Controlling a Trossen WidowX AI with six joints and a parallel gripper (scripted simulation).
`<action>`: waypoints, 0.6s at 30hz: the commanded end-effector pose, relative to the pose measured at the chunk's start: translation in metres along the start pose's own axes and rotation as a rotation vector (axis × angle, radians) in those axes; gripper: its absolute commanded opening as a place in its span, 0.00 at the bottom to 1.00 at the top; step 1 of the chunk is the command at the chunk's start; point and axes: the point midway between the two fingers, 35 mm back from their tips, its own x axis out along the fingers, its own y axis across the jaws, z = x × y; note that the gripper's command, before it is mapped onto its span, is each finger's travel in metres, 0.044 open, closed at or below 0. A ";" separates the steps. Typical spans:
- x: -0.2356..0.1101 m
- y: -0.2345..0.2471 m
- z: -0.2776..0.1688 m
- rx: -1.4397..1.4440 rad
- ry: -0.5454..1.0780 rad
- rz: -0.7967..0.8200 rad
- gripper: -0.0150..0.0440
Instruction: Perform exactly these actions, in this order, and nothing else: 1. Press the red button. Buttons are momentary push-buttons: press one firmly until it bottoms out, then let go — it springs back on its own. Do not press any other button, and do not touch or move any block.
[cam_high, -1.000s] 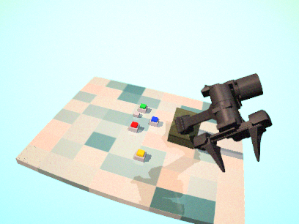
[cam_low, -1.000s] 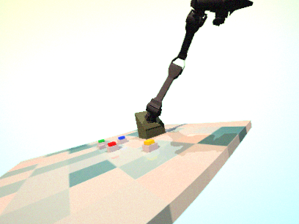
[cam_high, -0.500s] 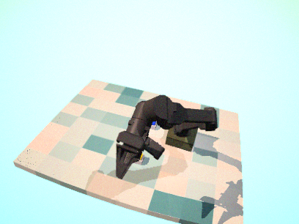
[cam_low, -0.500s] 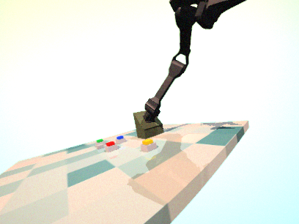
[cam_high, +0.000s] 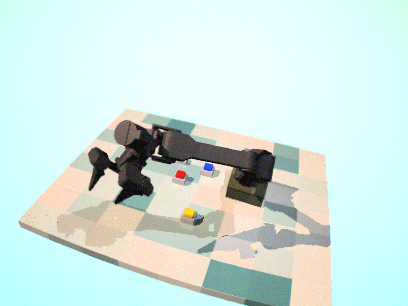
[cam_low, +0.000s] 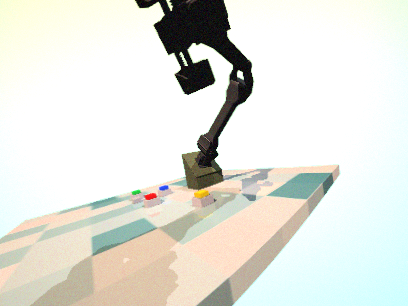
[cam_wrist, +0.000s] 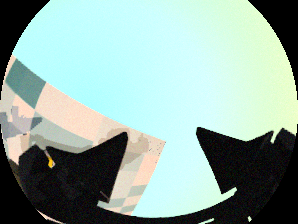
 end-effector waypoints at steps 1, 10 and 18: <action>0.000 0.017 -0.073 0.237 0.145 0.033 0.93; -0.031 0.091 -0.214 0.806 0.455 0.093 0.93; -0.090 0.195 -0.295 1.412 0.723 0.144 0.93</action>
